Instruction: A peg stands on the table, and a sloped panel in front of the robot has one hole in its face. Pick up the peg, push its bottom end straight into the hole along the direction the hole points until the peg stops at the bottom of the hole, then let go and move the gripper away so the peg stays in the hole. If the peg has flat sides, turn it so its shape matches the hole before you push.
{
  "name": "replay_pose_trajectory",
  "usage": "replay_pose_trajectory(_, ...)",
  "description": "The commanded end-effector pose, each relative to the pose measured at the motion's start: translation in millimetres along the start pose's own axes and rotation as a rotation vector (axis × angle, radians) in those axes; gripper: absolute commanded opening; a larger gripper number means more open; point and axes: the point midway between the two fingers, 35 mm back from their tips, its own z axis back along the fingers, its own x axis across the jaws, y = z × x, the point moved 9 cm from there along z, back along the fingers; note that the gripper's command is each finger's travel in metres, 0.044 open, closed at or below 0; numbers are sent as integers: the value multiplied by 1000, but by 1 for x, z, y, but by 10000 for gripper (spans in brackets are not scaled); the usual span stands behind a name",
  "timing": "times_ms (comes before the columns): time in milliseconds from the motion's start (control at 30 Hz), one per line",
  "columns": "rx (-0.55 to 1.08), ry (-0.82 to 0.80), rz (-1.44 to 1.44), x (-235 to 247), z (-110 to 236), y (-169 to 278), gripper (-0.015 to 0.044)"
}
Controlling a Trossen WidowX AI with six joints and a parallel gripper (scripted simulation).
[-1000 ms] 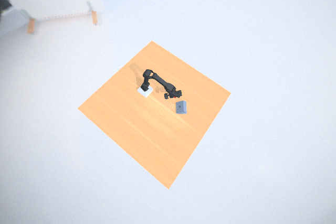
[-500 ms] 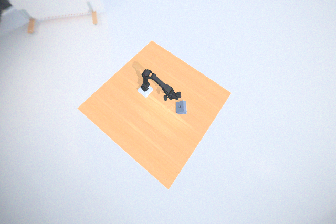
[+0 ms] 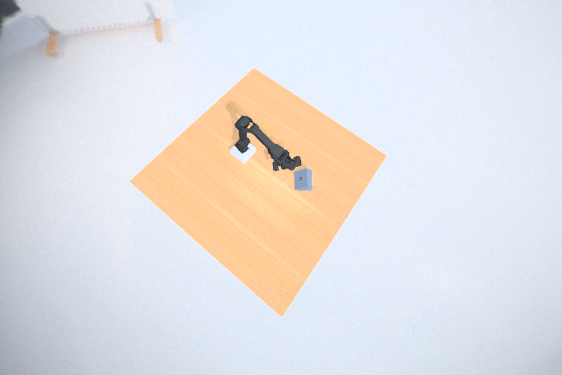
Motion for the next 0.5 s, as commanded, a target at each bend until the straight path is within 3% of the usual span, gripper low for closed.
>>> replay_pose_trajectory(0,0,24,-2,6,1,4,0)
replay_pose_trajectory(467,22,107,-17,19,8,17,0)
